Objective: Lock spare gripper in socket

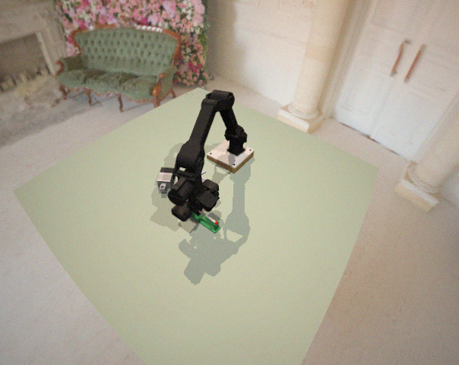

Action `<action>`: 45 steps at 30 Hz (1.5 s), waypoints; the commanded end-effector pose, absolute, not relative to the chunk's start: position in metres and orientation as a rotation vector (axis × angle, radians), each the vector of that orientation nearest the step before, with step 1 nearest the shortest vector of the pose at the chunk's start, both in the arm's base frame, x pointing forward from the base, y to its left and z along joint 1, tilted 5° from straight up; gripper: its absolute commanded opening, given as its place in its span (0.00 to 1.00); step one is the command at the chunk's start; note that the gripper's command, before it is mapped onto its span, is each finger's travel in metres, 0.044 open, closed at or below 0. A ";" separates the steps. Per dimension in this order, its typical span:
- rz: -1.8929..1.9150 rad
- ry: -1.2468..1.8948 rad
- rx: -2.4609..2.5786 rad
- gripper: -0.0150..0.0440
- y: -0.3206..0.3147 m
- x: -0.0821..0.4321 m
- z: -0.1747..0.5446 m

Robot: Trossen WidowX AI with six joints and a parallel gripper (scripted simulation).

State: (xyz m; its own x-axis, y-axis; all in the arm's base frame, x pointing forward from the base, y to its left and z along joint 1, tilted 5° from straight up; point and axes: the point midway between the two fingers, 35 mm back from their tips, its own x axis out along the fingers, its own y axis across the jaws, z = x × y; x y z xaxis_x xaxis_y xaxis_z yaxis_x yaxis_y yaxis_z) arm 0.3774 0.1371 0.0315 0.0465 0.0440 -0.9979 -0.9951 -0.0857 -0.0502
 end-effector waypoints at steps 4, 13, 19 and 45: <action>1.262 1.107 -1.263 0.25 0.136 0.377 0.027; 1.256 1.100 -1.264 0.25 0.137 0.377 0.031; 1.256 1.100 -1.264 0.43 0.137 0.377 0.031; 1.271 1.114 -1.263 1.00 0.138 0.372 0.076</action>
